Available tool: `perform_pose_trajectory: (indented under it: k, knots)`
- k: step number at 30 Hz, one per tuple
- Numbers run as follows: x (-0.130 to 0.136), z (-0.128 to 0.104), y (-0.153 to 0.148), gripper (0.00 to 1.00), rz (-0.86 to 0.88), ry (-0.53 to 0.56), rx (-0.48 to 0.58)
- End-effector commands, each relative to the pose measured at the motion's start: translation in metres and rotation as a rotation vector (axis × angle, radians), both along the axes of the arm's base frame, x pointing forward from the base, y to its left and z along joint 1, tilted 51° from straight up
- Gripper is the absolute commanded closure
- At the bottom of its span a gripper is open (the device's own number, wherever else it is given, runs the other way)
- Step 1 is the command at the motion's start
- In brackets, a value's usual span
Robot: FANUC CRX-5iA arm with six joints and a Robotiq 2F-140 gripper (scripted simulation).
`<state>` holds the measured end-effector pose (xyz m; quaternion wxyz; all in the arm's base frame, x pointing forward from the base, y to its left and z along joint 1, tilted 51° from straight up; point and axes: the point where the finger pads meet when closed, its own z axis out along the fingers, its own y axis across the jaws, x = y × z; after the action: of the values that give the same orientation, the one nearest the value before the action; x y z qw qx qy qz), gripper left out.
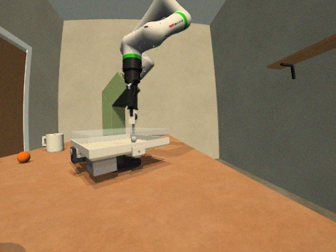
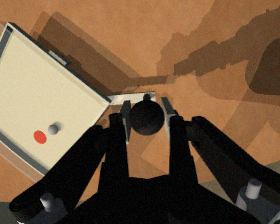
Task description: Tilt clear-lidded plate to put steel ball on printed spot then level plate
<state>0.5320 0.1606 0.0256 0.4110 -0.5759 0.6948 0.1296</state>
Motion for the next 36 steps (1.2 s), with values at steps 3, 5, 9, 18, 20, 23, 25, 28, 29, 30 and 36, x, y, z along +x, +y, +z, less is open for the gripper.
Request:
perform_pose_trajectory:
  k: [3,5,9,18,20,23,25,28,29,30,36]
  knots:
    - [0.0004,0.0004,-0.0006,0.90,-0.001,-0.001,0.000]
    - [0.0004,0.0004,-0.0006,0.90,-0.001,-0.001,0.000]
    - [0.0004,0.0005,-0.0007,0.90,-0.001,-0.001,0.000]
    - [0.0004,0.0005,-0.0008,0.90,-0.001,-0.001,0.000]
    - [0.0004,-0.0004,0.0001,0.90,-0.001,-0.001,0.000]
    - [0.0004,-0.0007,0.0002,0.90,-0.001,-0.001,0.000]
    - [0.0004,-0.0011,0.0004,0.90,-0.001,-0.001,0.000]
    - [0.0004,-0.0016,0.0007,0.90,-0.001,-0.001,0.000]
    - [0.0004,-0.0017,0.0008,0.90,-0.001,-0.001,0.000]
    - [0.0004,-0.0018,0.0009,0.90,-0.001,-0.001,0.000]
    - [0.0004,-0.0024,0.0013,0.90,-0.001,-0.001,0.000]
